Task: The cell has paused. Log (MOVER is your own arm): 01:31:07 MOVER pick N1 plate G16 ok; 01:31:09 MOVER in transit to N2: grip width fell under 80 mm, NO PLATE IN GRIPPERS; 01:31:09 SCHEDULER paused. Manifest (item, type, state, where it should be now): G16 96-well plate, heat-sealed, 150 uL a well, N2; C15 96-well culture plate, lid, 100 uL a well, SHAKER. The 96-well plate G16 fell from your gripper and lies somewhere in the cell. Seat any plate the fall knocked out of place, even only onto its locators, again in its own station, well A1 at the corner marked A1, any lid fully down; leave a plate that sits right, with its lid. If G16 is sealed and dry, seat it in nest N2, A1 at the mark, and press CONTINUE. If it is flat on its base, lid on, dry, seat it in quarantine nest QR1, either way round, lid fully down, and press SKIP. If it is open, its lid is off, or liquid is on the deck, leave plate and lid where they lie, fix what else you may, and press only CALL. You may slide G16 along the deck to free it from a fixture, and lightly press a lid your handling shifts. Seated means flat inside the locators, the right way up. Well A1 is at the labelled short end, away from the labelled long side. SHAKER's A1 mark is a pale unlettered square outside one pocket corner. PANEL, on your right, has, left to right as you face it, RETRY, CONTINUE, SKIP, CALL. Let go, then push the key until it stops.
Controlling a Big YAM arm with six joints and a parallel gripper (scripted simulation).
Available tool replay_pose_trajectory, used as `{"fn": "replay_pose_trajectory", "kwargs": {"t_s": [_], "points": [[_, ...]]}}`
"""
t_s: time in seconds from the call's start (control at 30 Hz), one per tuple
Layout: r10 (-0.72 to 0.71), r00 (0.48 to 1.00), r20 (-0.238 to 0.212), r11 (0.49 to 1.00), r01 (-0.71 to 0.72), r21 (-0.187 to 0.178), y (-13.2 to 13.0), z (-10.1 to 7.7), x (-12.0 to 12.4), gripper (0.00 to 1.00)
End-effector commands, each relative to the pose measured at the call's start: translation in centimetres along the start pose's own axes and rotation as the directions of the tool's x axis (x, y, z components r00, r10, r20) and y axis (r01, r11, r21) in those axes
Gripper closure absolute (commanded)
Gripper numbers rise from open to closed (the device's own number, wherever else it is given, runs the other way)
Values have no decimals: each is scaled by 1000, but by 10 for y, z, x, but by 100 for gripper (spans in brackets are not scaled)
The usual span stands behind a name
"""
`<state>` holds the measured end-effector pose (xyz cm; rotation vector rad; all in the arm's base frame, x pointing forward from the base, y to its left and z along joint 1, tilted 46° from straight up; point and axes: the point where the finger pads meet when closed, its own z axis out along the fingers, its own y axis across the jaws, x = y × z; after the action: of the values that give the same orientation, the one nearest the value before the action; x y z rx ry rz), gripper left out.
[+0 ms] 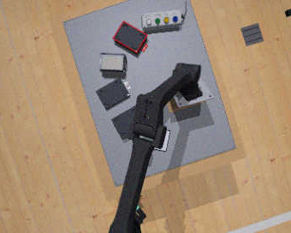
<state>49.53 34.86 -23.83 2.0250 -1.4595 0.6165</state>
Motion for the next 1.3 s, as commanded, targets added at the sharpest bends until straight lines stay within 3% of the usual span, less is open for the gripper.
{"fn": "replay_pose_trajectory", "kwargs": {"t_s": [0.0, 1.1, 1.13, 1.27], "points": [[4, 1000, 6, 1000, -4, 13, -3, -8, 0, 0], [0, 1000, 0, 1000, 0, 0, 0, 0, 0, 0], [85, 996, 36, 996, -86, 37, -15, -25, 19, 0], [154, 987, 32, 987, -155, 29, -13, -33, 39, 0]]}}
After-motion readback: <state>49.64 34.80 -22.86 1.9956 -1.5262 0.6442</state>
